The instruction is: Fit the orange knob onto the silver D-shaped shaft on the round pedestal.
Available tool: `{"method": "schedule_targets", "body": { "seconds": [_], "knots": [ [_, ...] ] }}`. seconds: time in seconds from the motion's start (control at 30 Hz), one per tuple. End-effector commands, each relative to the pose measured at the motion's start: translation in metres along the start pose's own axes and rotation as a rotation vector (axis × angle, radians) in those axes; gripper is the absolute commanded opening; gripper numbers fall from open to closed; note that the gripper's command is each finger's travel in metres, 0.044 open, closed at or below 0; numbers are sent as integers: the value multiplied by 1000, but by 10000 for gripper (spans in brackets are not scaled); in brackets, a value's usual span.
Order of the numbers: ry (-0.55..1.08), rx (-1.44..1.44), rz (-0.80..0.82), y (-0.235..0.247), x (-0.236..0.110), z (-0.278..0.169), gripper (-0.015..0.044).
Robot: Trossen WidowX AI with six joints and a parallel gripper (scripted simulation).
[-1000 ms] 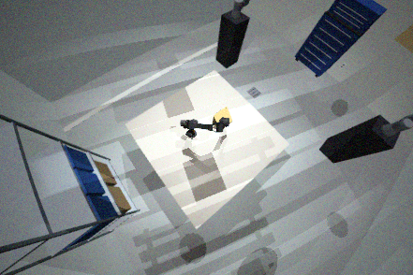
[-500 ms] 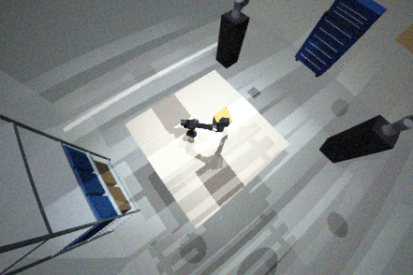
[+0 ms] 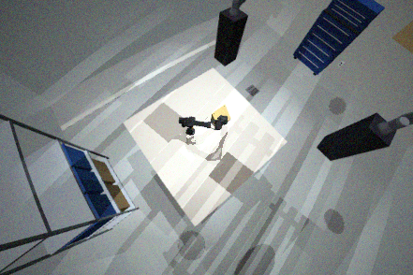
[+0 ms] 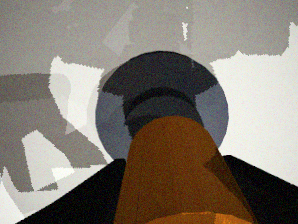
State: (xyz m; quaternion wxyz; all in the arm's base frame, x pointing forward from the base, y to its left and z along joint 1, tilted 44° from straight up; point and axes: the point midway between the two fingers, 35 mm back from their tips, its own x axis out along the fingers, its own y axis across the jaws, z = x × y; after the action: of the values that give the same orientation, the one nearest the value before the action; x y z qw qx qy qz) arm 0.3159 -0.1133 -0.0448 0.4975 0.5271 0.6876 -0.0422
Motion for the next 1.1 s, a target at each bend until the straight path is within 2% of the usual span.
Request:
{"method": "schedule_targets", "body": {
  "seconds": [0.0,1.07],
  "knots": [
    [-8,-11,-1,2,-3,3,0],
    [-8,-11,-1,1,1,1,0]
  ]
}}
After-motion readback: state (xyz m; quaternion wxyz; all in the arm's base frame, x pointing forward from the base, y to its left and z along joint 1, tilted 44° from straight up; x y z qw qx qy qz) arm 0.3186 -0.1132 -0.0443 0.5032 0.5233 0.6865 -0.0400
